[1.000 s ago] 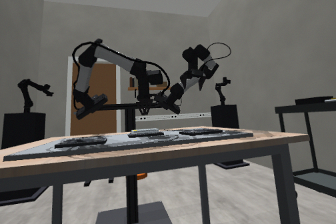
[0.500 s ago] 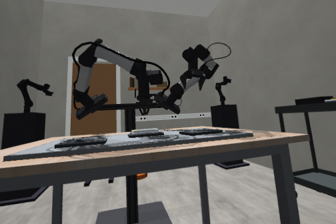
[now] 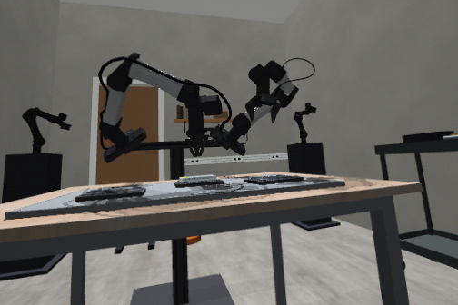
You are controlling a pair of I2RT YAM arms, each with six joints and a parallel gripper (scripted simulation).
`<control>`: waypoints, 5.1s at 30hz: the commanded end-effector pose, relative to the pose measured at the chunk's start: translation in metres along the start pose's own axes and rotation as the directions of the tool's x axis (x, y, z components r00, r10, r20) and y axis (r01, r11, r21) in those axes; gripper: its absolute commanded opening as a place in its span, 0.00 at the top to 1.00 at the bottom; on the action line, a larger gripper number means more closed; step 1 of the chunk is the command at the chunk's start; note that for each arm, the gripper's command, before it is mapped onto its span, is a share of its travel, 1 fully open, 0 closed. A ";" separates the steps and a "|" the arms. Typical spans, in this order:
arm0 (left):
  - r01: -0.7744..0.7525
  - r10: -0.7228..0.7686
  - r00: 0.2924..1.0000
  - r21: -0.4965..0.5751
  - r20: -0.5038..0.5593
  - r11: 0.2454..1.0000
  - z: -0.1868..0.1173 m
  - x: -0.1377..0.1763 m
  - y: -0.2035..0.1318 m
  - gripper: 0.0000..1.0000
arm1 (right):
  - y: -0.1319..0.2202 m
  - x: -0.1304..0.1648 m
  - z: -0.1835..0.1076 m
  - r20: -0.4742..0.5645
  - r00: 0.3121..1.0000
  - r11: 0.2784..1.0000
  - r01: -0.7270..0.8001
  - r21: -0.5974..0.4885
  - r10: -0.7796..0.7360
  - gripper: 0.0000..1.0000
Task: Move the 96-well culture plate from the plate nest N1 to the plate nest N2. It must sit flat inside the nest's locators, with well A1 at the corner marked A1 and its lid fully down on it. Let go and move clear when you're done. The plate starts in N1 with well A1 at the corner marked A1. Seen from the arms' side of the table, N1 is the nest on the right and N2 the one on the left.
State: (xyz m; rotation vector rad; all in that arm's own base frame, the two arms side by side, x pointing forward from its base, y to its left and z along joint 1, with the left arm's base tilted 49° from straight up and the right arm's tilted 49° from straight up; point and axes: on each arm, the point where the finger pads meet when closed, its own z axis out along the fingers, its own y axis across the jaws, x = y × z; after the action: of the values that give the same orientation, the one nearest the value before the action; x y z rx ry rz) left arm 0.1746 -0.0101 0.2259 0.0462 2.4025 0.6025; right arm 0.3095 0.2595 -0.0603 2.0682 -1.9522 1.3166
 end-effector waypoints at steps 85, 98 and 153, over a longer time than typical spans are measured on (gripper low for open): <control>-0.022 0.016 0.999 -0.121 -0.050 0.992 0.001 0.004 -0.002 0.00 | 0.037 0.294 -0.124 0.002 -0.060 -0.060 -0.998 -0.031 0.998 0.00; -0.022 0.016 0.999 -0.121 -0.050 0.992 0.001 0.004 -0.002 0.00 | 0.041 0.317 -0.127 -0.003 -0.047 -0.047 -0.999 -0.006 0.999 0.00; -0.026 0.024 0.990 -0.012 -0.140 1.000 0.019 0.017 -0.010 0.00 | 0.041 0.317 -0.127 -0.003 -0.047 -0.047 -0.999 -0.006 0.999 0.00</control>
State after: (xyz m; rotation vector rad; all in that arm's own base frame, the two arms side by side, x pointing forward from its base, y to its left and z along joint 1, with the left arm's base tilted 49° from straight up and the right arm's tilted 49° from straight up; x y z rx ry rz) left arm 0.1741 -0.0045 0.2162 0.0074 2.4538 0.6446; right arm 0.1687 0.0586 0.1780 0.0618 -3.6544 0.9639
